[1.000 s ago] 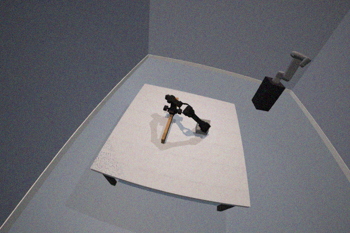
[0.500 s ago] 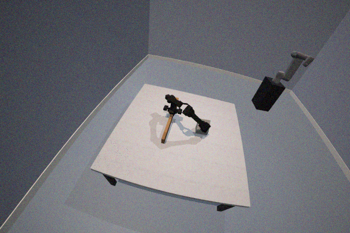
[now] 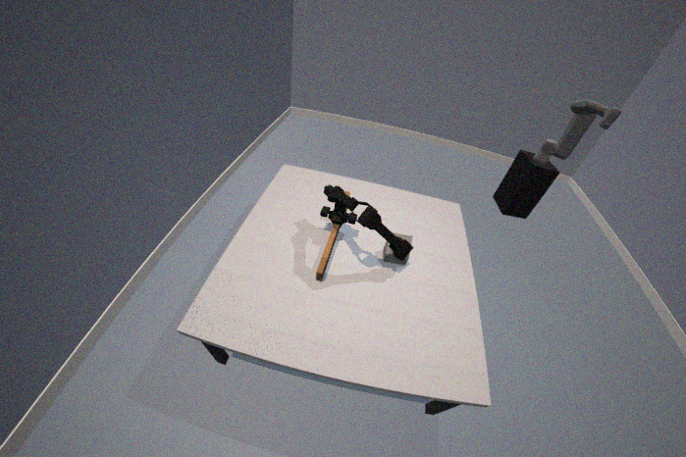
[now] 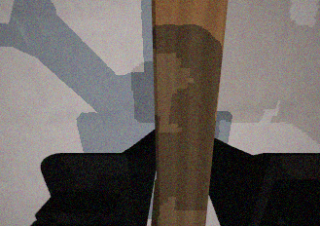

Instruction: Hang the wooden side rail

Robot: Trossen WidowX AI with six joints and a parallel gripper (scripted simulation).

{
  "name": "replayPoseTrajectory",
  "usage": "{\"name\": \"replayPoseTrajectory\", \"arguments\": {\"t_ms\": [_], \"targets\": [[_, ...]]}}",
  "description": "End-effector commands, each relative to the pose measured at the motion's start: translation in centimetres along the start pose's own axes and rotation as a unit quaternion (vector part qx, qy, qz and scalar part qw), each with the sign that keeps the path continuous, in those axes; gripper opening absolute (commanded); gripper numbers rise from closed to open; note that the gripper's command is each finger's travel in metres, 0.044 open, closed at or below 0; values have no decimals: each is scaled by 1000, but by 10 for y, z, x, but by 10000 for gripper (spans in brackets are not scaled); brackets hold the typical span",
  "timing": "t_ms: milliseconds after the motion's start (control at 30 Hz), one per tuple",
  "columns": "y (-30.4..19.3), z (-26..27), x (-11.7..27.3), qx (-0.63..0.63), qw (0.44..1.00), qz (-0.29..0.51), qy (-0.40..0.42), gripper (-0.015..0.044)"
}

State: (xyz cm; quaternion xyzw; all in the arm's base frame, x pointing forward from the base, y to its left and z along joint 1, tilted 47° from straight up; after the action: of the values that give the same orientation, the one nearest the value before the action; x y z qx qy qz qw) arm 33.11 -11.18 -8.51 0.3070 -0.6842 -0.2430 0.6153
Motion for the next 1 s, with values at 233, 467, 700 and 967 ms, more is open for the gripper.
{"name": "replayPoseTrajectory", "arguments": {"t_ms": [233,467,700,967], "targets": [[-3,0,4,1,1000,3,-2,0],[-4,1,4,1,1000,3,-2,0],[-5,2,3,1,1000,3,-2,0],[-6,1,3,1,1000,3,-2,0]]}}
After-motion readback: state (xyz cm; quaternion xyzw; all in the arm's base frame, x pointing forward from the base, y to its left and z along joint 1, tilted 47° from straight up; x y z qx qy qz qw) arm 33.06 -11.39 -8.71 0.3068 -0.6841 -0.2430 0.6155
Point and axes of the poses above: the point midway between the two fingers, 35 mm back from their tips, its own x axis back along the fingers, its own z axis across the jaws, y = z × x, the point moved 1 cm from there along x, back along the fingers, and after that the axes turned 15 degrees about x, right-handed, at the moved point
